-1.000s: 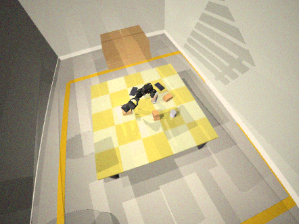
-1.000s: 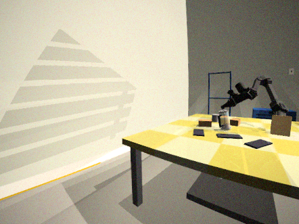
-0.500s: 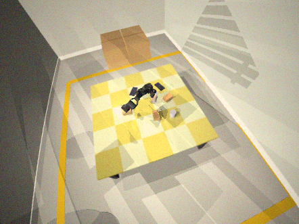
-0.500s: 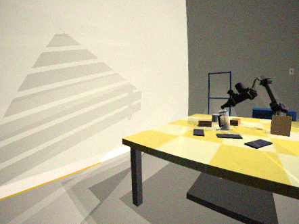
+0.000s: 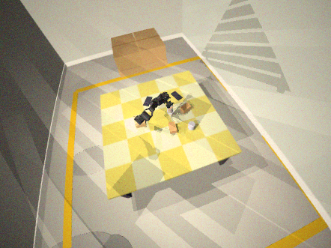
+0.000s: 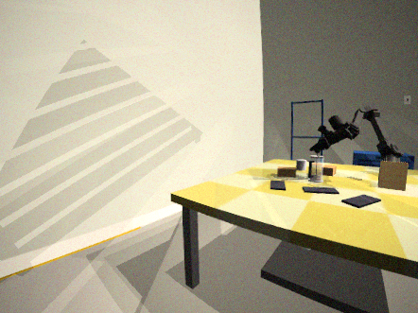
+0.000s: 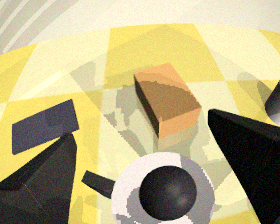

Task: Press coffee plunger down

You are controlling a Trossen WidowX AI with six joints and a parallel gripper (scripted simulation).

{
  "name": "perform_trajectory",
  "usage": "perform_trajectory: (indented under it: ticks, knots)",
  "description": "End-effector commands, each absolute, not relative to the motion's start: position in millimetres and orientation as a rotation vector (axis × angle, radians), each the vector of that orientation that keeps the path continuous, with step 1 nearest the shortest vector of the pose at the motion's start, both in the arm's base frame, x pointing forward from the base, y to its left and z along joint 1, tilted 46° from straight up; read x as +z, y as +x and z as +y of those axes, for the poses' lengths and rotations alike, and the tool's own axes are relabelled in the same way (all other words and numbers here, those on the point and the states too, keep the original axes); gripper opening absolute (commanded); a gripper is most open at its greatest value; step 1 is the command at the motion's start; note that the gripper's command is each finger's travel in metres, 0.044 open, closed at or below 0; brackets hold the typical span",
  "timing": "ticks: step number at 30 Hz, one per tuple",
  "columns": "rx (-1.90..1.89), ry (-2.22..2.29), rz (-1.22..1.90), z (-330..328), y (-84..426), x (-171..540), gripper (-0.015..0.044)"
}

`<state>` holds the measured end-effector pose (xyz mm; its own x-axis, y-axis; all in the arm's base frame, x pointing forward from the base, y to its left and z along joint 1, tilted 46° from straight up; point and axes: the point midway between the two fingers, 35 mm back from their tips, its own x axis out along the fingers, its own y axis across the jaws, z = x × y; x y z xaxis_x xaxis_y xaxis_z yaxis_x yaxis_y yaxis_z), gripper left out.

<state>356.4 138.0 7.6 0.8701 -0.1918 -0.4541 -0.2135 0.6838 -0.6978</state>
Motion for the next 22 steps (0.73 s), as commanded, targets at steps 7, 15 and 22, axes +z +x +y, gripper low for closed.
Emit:
perform_trajectory:
  ticks: [7,15,22]
  knots:
    - [0.022,-0.825,0.547,163.3,344.4,36.0,0.0440]
    - [0.020,-0.829,0.552,182.1,324.9,69.0,0.0440]
    - [0.020,-0.829,0.552,182.1,324.9,69.0,0.0440]
